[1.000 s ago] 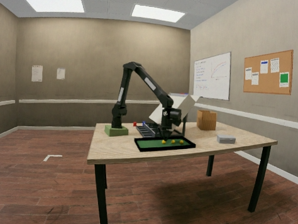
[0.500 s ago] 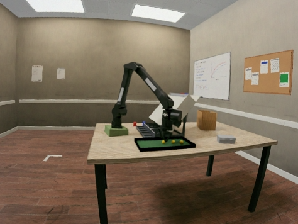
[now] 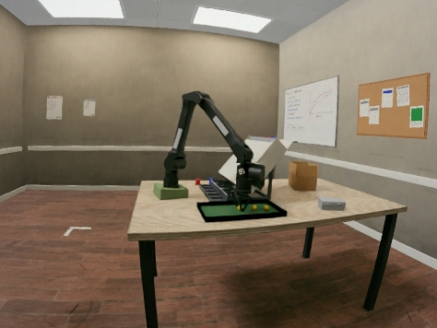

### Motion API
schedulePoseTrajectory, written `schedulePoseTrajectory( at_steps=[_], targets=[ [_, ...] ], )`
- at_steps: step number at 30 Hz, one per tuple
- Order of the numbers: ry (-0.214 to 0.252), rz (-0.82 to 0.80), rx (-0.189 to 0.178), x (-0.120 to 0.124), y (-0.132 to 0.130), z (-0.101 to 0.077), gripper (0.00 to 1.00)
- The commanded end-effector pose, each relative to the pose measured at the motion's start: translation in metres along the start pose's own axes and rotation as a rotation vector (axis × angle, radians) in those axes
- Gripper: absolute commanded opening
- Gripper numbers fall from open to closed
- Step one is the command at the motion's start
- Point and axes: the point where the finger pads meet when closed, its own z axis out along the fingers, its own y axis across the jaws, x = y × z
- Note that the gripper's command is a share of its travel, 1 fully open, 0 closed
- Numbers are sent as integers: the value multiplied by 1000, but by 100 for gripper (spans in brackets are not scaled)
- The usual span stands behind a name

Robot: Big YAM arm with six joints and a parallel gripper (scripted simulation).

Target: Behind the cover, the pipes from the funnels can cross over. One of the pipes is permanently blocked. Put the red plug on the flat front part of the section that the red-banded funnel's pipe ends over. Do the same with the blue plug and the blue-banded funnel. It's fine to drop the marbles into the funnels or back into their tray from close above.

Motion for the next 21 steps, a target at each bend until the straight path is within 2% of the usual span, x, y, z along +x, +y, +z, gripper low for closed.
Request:
schedulePoseTrajectory(
  at_steps=[1, 7, 21],
  targets=[
    [-22, 0, 22, -8, -3, 1, 80],
    [-36, -1, 36, -8, -2, 4, 80],
    [-26, 0, 27, -10, -2, 2, 80]
  ],
)
